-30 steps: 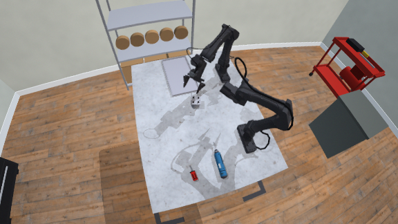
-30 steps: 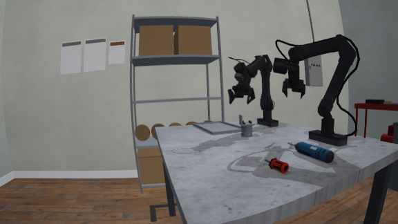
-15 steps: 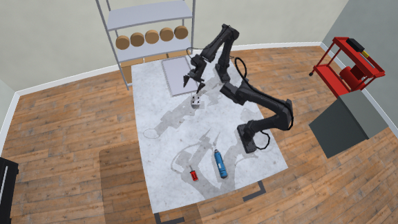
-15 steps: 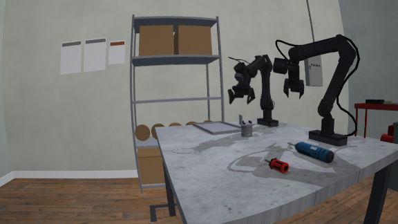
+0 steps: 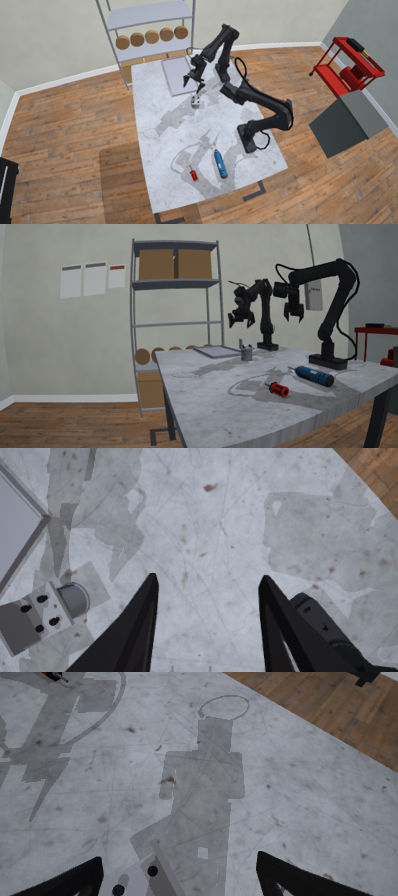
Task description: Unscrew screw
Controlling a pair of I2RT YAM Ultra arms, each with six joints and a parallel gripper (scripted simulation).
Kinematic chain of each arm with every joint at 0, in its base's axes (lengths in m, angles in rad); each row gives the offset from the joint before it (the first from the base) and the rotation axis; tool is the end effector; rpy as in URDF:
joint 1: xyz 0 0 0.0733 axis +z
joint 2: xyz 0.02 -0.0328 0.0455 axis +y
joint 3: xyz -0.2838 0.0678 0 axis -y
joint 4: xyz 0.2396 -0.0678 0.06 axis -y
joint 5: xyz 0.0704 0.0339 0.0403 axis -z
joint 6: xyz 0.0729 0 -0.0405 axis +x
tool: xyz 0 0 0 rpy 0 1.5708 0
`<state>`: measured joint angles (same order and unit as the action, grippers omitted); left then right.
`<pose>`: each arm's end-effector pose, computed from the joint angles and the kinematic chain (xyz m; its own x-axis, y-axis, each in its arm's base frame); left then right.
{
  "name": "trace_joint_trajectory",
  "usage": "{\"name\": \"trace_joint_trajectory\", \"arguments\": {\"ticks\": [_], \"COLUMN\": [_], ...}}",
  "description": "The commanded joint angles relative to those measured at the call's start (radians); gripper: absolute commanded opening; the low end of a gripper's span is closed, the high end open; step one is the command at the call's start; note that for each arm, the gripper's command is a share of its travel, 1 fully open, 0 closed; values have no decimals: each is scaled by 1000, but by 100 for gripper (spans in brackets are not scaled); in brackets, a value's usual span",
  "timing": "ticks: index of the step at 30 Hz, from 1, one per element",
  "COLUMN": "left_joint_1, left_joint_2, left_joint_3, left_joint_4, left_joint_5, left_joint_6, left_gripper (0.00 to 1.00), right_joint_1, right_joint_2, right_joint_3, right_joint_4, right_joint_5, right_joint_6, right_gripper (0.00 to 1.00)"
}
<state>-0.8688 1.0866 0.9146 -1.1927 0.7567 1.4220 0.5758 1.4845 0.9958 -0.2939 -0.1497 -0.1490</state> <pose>0.0655 -0.1532 0.2672 0.5451 0.4691 -0.6949 0.7208 -0.6854 0.1028 0.2754 0.1931 0.2414 -0.4918 -0.4943 -0.7168 -0.7080 0.7062 -0.0013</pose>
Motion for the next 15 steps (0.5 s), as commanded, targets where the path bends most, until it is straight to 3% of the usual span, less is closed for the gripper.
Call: {"name": "trace_joint_trajectory", "arguments": {"ticks": [1, 12, 15], "left_joint_1": [24, 154, 130], "left_joint_2": [17, 64, 29], "left_joint_3": [2, 32, 34], "left_joint_4": [2, 28, 18], "left_joint_5": [13, -75, -79], "left_joint_6": [-25, -243, -251], "left_gripper": [65, 65, 65], "right_joint_1": [0, 0, 0], "right_joint_2": [-5, -5, -5], "right_joint_3": [5, 5, 5], "right_joint_4": [4, 4, 4], "right_joint_5": [0, 0, 0], "right_joint_6": [0, 0, 0], "right_gripper": [100, 100, 100]}}
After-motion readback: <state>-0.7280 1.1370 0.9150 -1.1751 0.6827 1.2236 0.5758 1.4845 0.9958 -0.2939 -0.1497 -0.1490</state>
